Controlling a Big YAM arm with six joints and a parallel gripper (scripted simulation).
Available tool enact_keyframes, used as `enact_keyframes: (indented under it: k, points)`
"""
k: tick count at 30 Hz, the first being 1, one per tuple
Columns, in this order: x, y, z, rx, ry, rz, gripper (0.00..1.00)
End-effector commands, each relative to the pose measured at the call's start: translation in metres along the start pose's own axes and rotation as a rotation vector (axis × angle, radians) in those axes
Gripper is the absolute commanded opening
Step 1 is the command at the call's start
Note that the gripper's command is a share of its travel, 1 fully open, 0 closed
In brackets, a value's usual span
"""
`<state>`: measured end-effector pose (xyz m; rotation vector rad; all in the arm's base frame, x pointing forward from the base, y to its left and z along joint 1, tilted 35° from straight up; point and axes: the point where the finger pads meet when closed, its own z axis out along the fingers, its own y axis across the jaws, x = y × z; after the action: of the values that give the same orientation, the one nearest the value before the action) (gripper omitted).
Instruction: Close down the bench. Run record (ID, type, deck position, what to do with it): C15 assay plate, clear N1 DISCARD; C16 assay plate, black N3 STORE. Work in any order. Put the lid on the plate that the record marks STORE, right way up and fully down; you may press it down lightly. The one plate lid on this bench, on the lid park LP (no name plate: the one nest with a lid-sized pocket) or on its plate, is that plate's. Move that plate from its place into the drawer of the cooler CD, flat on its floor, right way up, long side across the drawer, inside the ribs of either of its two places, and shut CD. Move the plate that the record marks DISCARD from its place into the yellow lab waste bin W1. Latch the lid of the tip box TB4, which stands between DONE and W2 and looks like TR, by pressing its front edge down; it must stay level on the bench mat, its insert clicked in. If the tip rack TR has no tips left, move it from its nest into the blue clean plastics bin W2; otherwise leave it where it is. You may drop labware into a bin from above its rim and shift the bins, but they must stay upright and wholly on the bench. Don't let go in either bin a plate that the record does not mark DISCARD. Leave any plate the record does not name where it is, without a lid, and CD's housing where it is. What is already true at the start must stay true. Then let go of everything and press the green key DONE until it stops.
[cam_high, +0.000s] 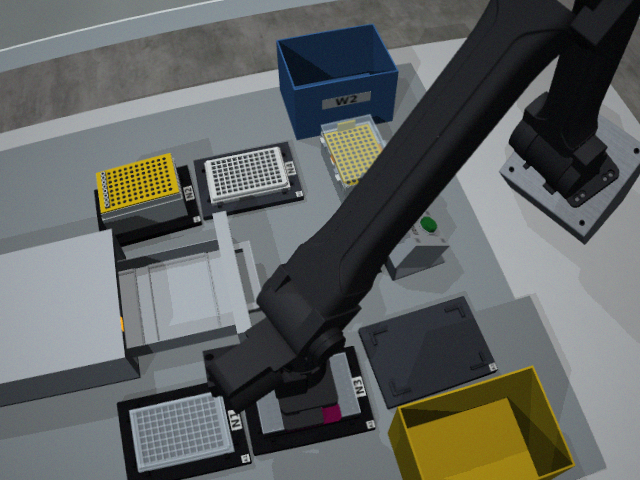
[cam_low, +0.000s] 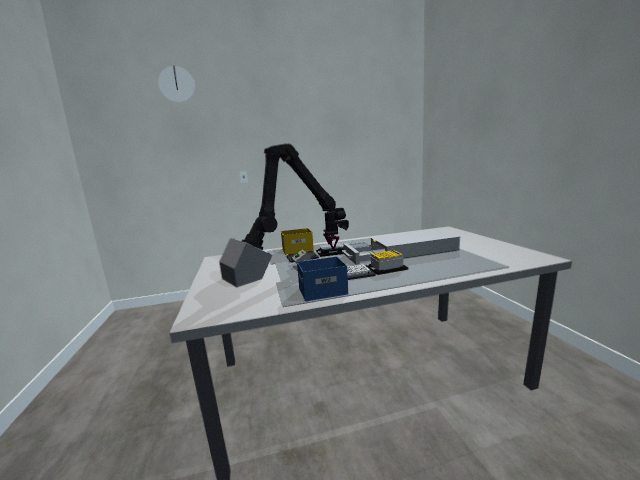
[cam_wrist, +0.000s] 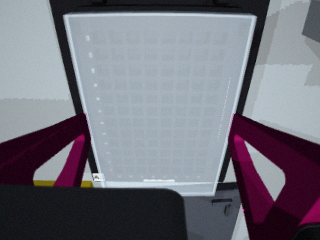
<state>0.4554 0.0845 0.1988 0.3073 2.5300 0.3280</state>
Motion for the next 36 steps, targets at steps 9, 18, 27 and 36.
enact_keyframes:
  k: [9, 18, 27, 36]
  points:
    - [-0.0027, 0.0046, 0.0045, -0.002, 0.0, 0.002, 0.0]
    - [-0.0049, 0.0057, 0.0035, -0.003, -0.003, 0.001, 0.0]
    - [-0.0068, 0.0067, 0.0026, -0.005, -0.006, 0.001, 0.0]
    - [-0.0096, 0.0082, 0.0012, -0.006, -0.01, 0.001, 0.0]
